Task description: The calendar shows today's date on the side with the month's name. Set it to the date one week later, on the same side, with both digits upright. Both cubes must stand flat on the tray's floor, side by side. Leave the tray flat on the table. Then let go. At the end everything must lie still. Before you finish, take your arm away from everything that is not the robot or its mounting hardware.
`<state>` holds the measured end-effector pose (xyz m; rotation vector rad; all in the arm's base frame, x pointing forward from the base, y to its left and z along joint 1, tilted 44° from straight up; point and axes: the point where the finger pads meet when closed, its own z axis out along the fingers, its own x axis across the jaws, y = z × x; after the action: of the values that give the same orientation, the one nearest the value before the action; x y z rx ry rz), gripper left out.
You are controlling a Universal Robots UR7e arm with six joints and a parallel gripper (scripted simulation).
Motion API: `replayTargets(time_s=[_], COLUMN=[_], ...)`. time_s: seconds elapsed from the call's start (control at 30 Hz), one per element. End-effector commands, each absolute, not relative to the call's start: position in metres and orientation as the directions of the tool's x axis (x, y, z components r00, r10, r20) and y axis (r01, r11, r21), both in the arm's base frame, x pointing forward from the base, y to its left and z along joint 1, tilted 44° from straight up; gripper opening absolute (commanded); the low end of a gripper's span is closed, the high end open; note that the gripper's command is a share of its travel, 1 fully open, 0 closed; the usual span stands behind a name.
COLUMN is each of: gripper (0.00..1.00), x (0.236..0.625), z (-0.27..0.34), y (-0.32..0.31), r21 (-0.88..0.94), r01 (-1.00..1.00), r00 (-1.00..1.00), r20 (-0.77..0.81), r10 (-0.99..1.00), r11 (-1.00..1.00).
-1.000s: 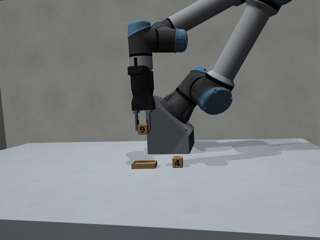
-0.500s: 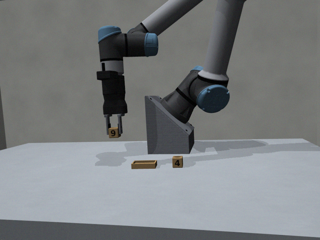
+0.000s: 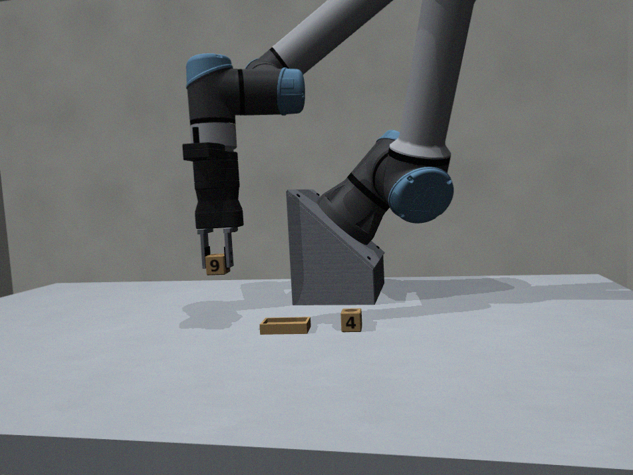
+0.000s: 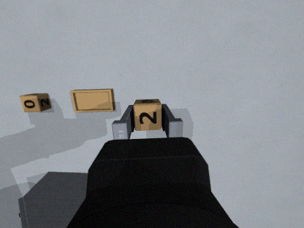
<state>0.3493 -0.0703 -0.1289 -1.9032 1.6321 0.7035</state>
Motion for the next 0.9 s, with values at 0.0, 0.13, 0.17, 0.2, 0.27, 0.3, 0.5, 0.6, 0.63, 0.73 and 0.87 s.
replayTargets(time_s=[0.0, 0.13, 0.17, 0.2, 0.27, 0.3, 0.5, 0.6, 0.63, 0.73, 0.87], gripper=[0.60, 0.60, 0.60, 0.60, 0.60, 0.60, 0.60, 0.60, 0.60, 0.60, 0.60], x=[0.349, 0.348, 0.348, 0.348, 0.348, 0.348, 0.346, 0.345, 0.345, 0.345, 0.344], z=[-0.131, -0.135, -0.135, -0.137, -0.142, -0.145, -0.166, -0.177, -0.180, -0.183, -0.192], y=[-0.069, -0.063, -0.063, -0.062, -0.057, -0.054, -0.034, -0.024, -0.021, -0.018, -0.009], r21=[-0.059, -0.058, -0.058, -0.058, -0.058, -0.058, -0.058, -0.058, -0.058, -0.058, -0.058], r01=[-0.990, -0.990, -0.990, -0.990, -0.990, -0.990, -0.990, -0.990, -0.990, -0.990, -0.990], r00=[0.133, 0.133, 0.133, 0.133, 0.133, 0.133, 0.133, 0.133, 0.133, 0.133, 0.133], r20=[-0.689, -0.690, -0.690, -0.690, -0.690, -0.690, -0.690, -0.690, -0.690, -0.690, -0.690], r10=[-0.713, -0.712, -0.712, -0.712, -0.712, -0.712, -0.712, -0.712, -0.712, -0.712, -0.712], r11=[-0.128, -0.129, -0.129, -0.129, -0.129, -0.129, -0.129, -0.129, -0.129, -0.129, -0.129])
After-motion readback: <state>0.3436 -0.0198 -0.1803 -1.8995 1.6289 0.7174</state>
